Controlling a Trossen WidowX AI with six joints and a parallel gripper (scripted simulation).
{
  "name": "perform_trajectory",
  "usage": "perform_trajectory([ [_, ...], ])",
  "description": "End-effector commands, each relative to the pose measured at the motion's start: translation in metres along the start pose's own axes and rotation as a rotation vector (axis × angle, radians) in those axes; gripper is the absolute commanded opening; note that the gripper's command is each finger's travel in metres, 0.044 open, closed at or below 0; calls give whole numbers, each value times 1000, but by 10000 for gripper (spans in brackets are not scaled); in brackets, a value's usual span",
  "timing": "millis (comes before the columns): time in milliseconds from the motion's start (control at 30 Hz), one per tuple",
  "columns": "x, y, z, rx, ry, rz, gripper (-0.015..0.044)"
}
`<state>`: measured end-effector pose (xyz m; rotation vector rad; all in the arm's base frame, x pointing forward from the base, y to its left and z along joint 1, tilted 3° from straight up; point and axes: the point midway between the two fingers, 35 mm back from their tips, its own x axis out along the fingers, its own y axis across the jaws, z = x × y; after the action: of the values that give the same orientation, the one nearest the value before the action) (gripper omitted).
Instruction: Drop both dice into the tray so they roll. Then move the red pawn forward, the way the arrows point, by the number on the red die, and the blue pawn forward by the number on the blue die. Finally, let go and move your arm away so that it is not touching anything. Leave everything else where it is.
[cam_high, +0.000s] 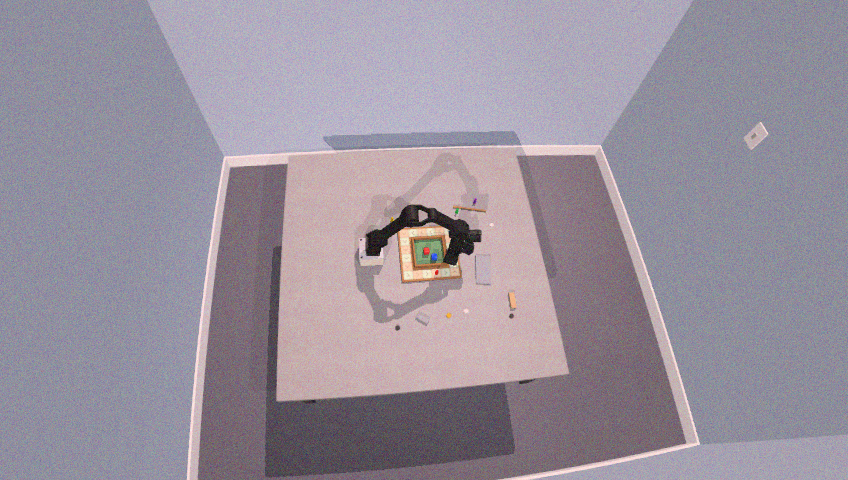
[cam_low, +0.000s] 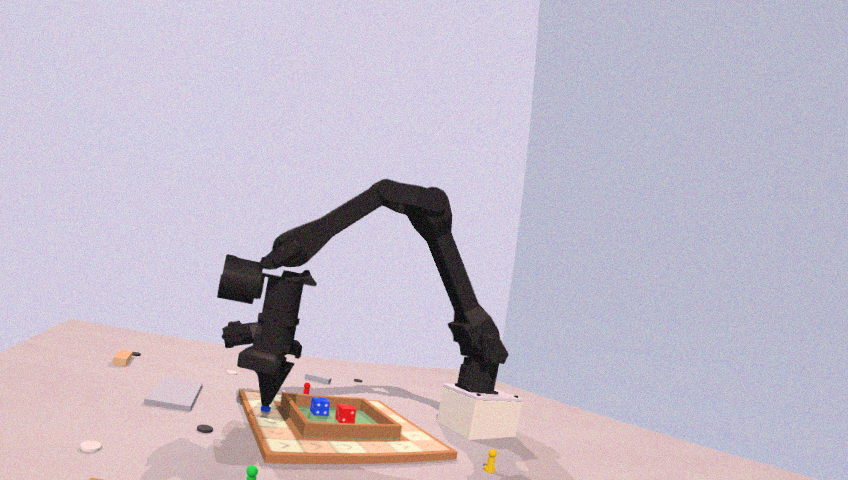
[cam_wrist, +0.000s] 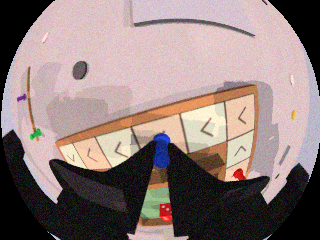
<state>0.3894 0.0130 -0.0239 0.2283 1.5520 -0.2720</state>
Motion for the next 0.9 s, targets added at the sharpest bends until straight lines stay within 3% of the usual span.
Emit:
perform_trajectory([
  [0,0,0,0,0,0,0,26],
  [300,-3,0,0,0,0,0,263],
  [433,-47,0,0,6,7,1,368],
  [533,-49,0,0,6,8,1,440],
  [667,-55,-2,-6,-8,8,1,440],
  [867,-100,-19,-67,-136,12,1,440],
])
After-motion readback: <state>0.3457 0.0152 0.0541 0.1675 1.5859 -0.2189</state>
